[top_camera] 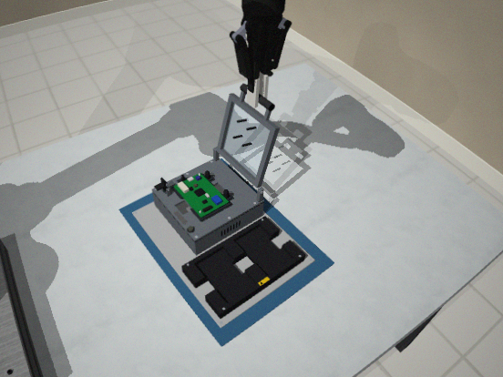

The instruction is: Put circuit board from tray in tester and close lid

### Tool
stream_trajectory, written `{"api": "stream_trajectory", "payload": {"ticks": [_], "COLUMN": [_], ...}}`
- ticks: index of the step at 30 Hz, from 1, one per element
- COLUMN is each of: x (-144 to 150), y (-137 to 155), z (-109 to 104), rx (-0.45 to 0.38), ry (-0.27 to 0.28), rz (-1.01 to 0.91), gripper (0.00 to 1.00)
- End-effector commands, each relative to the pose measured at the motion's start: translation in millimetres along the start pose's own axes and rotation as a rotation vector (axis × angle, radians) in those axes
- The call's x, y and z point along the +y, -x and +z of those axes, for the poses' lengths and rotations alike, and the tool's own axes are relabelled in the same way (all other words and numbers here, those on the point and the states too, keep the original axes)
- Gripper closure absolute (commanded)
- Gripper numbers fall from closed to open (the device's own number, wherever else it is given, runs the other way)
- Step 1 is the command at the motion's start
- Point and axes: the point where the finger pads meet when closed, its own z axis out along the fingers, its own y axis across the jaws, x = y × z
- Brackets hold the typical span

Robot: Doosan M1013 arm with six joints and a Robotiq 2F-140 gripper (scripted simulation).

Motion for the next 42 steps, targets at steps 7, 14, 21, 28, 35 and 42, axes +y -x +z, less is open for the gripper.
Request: {"api": "stream_trajectory", "payload": {"ticks": [7, 14, 21, 28, 35, 42], "x": [6, 9, 13, 16, 22, 27], "y": [1, 1, 1, 1, 1, 1], "z": [1, 0, -1, -1, -2, -3], "rx": [0.005, 0.005, 0.005, 0.005, 0.005, 0.005], "ry": [0.002, 0.002, 0.002, 0.002, 0.002, 0.002], "rz": [-0.001, -0.001, -0.001, -0.001, -0.001, -0.001], "gripper": [1.00, 1.00, 1.00, 1.00, 1.00, 1.00]}}
